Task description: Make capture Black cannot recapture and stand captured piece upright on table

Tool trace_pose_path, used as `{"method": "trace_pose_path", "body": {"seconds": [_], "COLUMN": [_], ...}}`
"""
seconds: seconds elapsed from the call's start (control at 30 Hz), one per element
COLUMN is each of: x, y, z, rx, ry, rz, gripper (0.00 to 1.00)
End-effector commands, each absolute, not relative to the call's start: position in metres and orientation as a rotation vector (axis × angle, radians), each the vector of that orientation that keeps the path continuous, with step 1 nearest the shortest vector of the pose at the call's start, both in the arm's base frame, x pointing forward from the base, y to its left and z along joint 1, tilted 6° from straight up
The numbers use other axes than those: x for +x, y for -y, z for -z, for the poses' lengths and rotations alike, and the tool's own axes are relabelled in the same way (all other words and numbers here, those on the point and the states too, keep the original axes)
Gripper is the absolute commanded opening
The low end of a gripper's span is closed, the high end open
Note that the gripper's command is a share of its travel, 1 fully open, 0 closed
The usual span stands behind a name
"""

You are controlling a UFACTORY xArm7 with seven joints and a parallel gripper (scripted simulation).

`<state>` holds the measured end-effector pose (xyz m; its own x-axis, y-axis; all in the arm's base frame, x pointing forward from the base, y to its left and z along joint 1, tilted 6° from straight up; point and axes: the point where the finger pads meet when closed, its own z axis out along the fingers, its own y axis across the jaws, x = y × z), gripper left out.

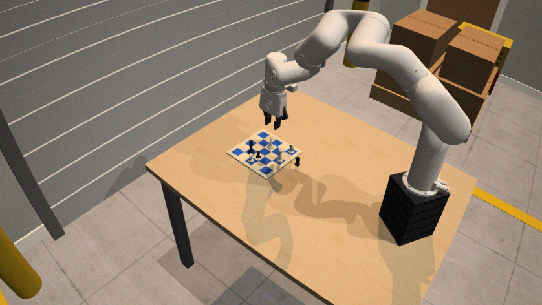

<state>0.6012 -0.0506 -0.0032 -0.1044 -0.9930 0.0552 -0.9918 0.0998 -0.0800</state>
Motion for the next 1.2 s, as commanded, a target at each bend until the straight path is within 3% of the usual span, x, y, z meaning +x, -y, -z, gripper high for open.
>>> {"method": "trace_pose_path", "body": {"seconds": [0.0,1.17], "x": [0.603,0.604], "y": [0.051,0.051], "z": [0.001,0.012], "rx": [-2.091,-2.091], "ry": [-2.318,-2.319], "rz": [0.156,0.156], "gripper": [0.43,0.43]}}
